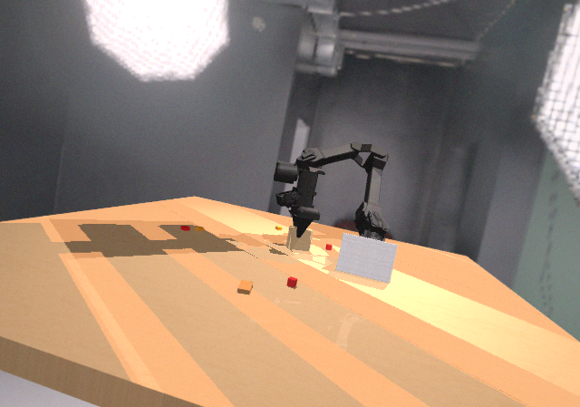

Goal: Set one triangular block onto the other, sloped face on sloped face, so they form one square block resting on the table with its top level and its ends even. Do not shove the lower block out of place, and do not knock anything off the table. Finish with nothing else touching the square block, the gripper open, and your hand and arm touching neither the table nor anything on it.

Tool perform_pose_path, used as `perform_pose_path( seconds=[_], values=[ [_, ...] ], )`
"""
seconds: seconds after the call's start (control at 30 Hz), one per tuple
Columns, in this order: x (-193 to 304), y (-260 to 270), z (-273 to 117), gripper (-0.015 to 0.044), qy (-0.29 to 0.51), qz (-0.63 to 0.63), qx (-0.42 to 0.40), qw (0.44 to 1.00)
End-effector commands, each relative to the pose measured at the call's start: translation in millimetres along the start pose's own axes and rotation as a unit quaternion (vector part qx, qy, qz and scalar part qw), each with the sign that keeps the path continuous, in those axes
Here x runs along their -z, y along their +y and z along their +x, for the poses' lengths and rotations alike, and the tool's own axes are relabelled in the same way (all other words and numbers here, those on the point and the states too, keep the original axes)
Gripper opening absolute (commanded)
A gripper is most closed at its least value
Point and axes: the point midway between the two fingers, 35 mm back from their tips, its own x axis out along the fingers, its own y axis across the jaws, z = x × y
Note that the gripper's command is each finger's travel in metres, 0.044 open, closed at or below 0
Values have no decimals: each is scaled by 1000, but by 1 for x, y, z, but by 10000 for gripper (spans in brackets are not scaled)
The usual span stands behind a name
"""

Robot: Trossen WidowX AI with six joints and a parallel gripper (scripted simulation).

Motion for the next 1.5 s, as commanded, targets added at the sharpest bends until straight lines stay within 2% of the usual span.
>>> perform_pose_path(
  seconds=[0.0,0.2,0.77,1.03,1.1,1.3,1.47],
  values=[
    [0,0,0,0,0,0,0,1000],
    [0,-1,0,0,-1,-2,3,1000],
    [0,0,0,440,0,0,0,1000],
    [0,0,-2,440,-1,-1,0,1000],
    [-3,0,-17,440,-5,-5,-1,1000],
    [-1,1,-100,440,-20,-30,0,999],
    [1,1,-110,440,-21,-33,1,999]
  ],
)
